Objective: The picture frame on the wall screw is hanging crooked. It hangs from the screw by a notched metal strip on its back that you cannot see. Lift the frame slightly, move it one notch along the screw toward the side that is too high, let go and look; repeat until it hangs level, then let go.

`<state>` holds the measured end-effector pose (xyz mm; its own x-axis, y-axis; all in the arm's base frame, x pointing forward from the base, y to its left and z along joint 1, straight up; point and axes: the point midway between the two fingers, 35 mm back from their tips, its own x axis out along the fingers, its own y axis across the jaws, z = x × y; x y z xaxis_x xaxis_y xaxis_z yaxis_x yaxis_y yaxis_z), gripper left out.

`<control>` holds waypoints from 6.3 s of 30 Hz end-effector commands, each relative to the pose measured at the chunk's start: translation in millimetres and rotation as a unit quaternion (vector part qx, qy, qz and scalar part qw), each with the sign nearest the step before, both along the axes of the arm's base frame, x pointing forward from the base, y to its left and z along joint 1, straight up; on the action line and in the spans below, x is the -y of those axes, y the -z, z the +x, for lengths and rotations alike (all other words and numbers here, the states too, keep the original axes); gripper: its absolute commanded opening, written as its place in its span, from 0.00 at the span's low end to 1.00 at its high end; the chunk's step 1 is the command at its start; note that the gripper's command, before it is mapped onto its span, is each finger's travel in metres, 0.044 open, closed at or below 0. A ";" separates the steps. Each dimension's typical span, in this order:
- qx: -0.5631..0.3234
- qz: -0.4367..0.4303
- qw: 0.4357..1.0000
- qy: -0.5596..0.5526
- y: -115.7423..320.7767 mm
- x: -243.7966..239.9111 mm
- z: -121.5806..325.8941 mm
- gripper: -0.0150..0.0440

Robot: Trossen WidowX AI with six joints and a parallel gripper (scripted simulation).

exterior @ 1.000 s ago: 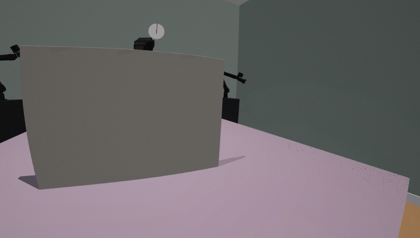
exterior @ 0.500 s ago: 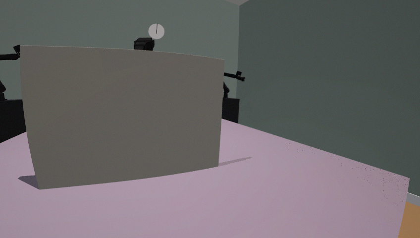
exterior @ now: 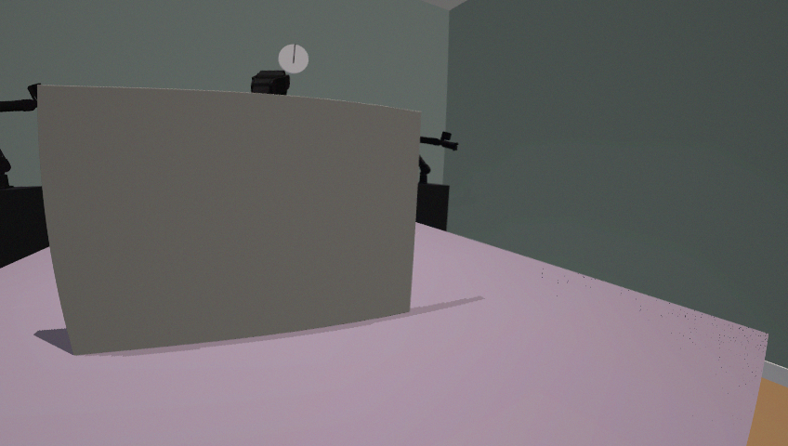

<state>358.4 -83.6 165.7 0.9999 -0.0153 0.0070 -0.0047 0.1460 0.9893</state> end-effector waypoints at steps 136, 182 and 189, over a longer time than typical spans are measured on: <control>0.005 0.044 0.999 0.003 7.5 9.5 -0.1 0.25; -0.001 -0.006 1.000 0.004 0.8 15.3 -106.1 0.69; -0.002 -0.033 0.999 0.004 -16.9 13.9 -136.5 0.69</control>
